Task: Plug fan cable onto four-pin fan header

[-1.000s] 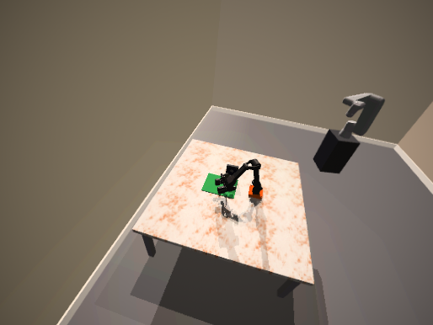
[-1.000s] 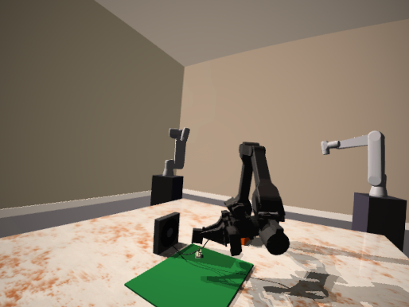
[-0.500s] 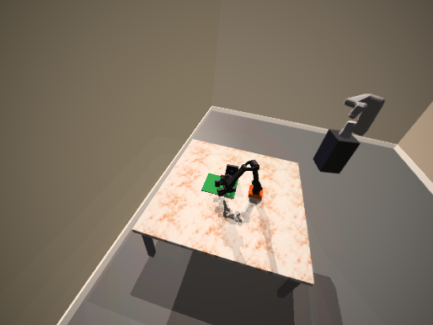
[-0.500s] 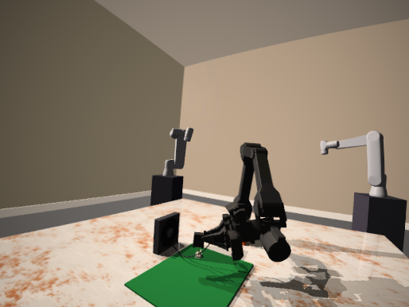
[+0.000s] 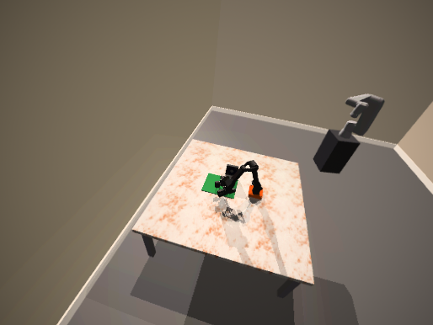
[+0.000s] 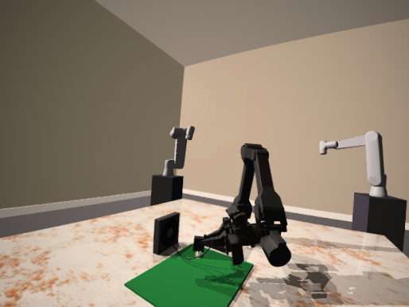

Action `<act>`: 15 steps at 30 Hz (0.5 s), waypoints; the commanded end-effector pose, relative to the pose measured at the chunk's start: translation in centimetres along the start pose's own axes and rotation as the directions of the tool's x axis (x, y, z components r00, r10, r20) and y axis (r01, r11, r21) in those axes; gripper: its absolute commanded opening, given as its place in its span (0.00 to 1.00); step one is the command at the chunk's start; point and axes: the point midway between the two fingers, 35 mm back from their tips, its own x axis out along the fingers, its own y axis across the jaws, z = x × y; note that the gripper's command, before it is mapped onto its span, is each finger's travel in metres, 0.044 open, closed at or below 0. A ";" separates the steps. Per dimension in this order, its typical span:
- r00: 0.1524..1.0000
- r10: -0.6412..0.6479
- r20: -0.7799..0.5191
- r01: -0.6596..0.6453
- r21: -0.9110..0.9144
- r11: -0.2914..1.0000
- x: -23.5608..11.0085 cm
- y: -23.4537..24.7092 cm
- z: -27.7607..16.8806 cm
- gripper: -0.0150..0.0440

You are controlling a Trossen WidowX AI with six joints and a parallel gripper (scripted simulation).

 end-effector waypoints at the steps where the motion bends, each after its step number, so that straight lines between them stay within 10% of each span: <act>1: 1.000 -0.002 -0.002 0.002 -0.002 1.000 0.1 -0.1 -0.5 0.25; 15: 1.000 -0.002 -0.002 0.002 -0.002 1.000 0.3 -0.1 -1.4 0.25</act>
